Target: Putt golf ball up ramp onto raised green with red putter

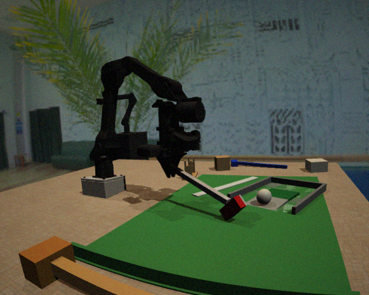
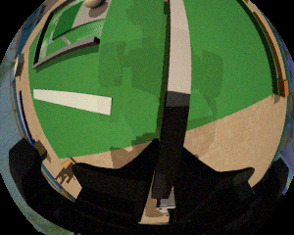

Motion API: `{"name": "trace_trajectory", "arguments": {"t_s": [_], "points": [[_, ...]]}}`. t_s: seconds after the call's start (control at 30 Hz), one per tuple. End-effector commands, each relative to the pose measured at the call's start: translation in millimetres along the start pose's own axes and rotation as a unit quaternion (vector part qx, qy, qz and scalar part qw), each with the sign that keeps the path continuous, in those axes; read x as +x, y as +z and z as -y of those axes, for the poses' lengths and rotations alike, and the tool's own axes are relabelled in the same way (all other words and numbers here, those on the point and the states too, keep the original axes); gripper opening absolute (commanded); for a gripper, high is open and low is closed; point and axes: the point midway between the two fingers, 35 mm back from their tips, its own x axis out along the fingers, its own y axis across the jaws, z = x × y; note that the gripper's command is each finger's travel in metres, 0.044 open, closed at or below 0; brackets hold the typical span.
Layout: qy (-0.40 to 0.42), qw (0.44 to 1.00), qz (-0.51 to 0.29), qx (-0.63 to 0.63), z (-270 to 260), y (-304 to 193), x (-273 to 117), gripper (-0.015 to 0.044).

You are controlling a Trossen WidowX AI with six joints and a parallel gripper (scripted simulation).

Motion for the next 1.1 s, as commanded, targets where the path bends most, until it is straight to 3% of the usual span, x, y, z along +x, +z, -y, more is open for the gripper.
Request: {"name": "trace_trajectory", "arguments": {"t_s": [0.0, 0.27, 1.07], "points": [[0.002, 1.000, 0.008, 0.004, -2, 4, -18, 0.0000], [0.002, 1.000, 0.008, 0.004, -1, 2, -56, 0.0000], [0.002, 1.000, 0.005, 0.005, -1, 2, -47, 0.0000]]}}
